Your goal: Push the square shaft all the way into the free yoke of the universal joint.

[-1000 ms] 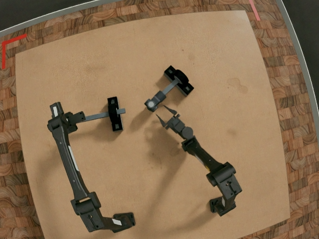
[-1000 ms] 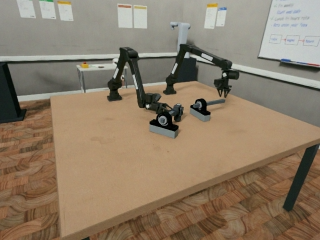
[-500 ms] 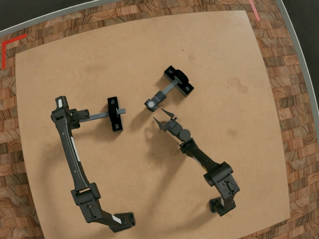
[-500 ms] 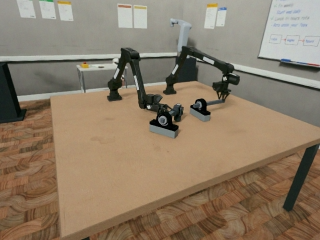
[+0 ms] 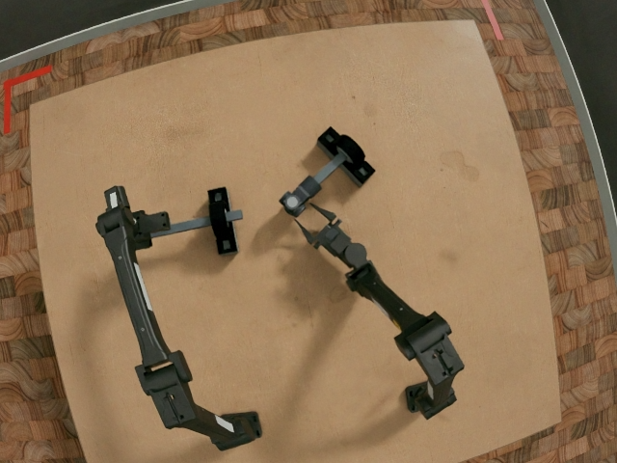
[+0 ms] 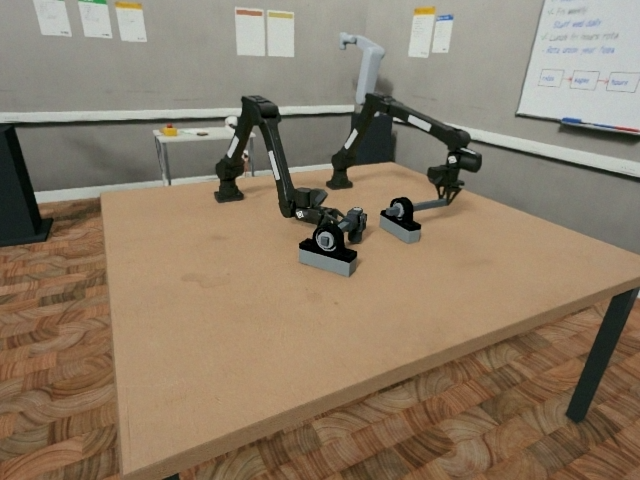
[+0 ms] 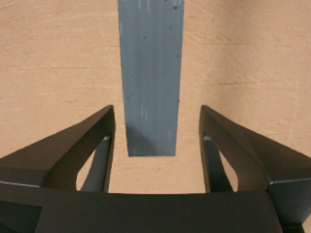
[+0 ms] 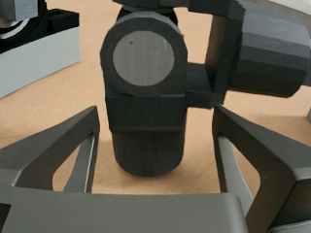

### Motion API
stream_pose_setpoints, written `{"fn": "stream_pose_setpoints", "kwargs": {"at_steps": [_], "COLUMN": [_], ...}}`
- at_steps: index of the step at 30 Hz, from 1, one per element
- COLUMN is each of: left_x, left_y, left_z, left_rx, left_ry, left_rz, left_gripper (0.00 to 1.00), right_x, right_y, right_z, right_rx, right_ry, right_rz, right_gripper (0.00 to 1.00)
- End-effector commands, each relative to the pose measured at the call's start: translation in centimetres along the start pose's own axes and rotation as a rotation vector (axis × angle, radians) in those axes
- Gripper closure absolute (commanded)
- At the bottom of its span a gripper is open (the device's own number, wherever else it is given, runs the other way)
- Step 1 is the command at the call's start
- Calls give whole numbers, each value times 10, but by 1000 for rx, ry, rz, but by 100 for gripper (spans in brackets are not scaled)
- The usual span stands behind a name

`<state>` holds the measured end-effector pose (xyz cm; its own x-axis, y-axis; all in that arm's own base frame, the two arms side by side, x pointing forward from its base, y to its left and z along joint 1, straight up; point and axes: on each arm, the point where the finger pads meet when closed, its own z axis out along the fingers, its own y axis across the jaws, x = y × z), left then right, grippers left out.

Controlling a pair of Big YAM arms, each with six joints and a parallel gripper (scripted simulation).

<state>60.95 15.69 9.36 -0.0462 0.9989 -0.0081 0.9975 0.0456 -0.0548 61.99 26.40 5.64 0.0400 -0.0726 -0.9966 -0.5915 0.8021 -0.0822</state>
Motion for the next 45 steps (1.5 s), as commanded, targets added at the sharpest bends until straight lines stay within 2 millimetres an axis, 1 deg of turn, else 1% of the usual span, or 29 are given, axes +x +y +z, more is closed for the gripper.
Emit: {"fn": "stream_pose_setpoints", "kwargs": {"at_steps": [1,3,11,12,14,15,25,26,28,29,30,34,37,41,42,45], "left_x": [2,2,2,1,2,2,2,2,2,2,2,2,2,2,2,2], "left_y": [13,13,13,8,14,14,13,13,13,13,13,13,13,13,13,13], "left_z": [-21,-19,-7,2,-2,-2,-2,-2,-2,-2,-2,-2,-2,-2,-2,-2], "left_rx": [-59,-59,-59,-42,-59,-59,-56,-56,-56,-56,-56,-56,-56,-56,-56,-56], "left_ry": [14,14,14,10,14,14,13,13,13,13,13,13,13,13,13,13], "left_rz": [9,9,9,9,9,9,9,9,9,9,9,9,9,9,9,9], "left_gripper": [53,53,53,53,53,53,53,53,53,53,53,53,53,53,53,53], "right_x": [3,3,0,0,0,-8,-8,-8,-8,-8,-11,-11,-11,-11,-11,-11], "right_y": [1,3,3,3,2,-3,-3,-3,-3,-3,2,2,-3,-3,-10,-10], "right_z": [14,18,18,18,18,12,12,12,12,12,12,12,10,10,7,7], "right_rx": [-4,-7,-6,-6,-6,2,2,2,2,2,-3,-3,5,6,14,14], "right_ry": [-6,-3,-16,-16,-16,-22,-22,-22,-22,-22,-32,-32,-35,-35,-34,-34], "right_rz": [-9,-8,-12,-12,-12,-8,-8,-8,-8,-8,-11,-11,-13,-13,-13,-13], "right_gripper": [37,37,37,37,37,37,37,41,41,46,46,47,51,57,58,63]}}
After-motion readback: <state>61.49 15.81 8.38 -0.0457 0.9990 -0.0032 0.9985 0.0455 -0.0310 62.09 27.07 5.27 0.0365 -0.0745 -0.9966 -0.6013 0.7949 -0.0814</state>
